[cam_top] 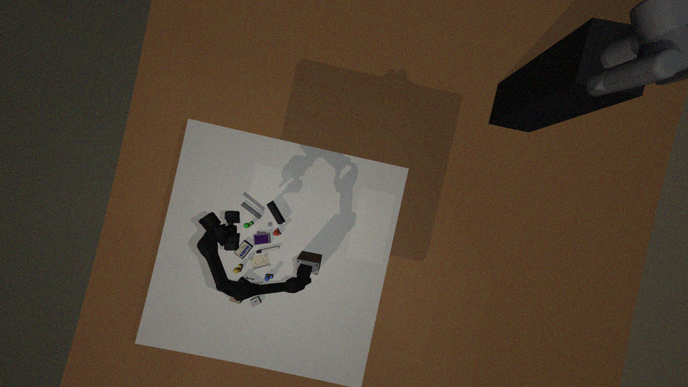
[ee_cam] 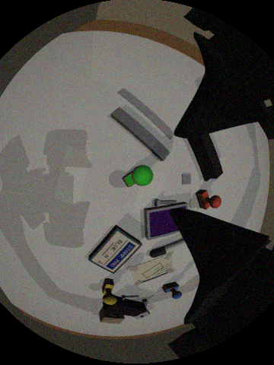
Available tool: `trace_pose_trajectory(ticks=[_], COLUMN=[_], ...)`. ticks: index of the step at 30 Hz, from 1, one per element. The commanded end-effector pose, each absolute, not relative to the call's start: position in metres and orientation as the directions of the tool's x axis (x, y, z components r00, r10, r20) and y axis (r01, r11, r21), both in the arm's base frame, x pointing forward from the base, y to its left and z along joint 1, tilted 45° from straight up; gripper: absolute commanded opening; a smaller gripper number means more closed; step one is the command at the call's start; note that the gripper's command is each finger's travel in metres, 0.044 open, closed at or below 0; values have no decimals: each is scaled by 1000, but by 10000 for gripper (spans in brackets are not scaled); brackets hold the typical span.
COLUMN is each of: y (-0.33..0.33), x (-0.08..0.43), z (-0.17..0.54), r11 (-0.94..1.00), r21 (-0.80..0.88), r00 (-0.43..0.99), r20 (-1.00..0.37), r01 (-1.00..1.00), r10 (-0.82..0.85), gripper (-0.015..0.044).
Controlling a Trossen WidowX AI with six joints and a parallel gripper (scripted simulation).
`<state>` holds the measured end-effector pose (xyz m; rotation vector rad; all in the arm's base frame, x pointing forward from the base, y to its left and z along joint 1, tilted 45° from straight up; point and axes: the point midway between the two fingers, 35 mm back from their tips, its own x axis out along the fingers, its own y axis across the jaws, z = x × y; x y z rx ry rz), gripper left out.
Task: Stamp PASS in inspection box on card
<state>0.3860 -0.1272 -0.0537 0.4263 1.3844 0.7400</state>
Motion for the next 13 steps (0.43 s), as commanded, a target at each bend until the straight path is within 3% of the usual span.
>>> trace_pose_trajectory(ticks=[1,13], y=[-126,-127], x=[385,386], z=[-56,-54], r11=[707,709], r21=[672,671], r00=[8,16], r20=[-724,-724], r01=[-219,-218], r10=[690,690], gripper=[268,268])
